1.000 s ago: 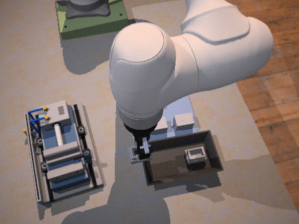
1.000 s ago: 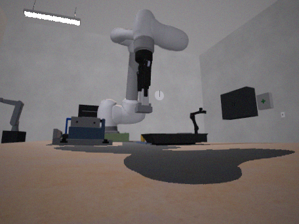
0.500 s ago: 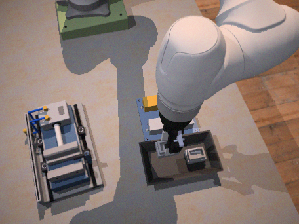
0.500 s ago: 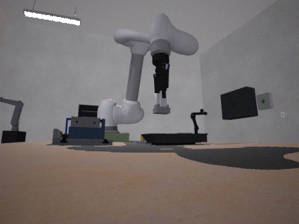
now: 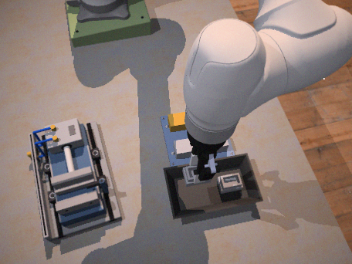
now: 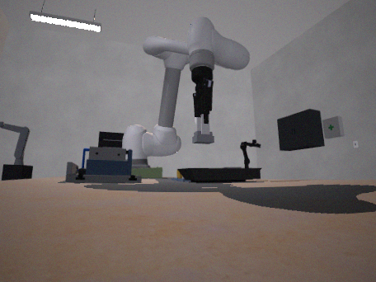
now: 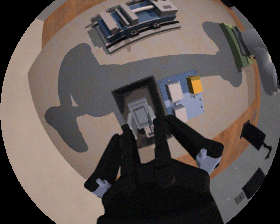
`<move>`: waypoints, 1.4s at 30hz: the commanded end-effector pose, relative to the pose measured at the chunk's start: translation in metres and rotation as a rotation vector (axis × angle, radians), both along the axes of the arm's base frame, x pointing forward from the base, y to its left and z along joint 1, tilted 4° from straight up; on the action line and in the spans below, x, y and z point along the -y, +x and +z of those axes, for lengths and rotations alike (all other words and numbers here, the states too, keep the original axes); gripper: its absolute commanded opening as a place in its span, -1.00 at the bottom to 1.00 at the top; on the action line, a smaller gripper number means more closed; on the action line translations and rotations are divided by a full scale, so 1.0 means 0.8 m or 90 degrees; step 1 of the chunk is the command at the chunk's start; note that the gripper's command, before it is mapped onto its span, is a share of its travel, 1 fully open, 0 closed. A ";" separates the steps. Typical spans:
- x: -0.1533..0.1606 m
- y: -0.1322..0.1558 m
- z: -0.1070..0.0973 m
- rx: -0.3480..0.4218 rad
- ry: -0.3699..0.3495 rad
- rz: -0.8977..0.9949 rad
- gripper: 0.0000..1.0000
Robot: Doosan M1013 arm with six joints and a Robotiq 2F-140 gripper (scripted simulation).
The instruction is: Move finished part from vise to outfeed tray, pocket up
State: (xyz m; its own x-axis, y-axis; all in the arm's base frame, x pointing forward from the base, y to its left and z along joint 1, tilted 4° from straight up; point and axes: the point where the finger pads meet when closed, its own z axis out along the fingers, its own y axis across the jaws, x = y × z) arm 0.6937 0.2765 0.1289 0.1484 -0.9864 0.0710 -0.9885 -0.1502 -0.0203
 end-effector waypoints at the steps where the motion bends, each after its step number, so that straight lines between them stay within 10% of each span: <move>1: 0.000 0.000 0.000 0.000 0.000 0.000 -1.00; 42: 0.001 0.001 -0.017 0.000 0.000 0.000 -1.00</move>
State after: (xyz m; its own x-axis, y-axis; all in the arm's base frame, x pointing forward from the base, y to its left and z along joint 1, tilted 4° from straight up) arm 0.6940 0.2757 0.1175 0.1482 -0.9864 0.0710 -0.9885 -0.1500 -0.0202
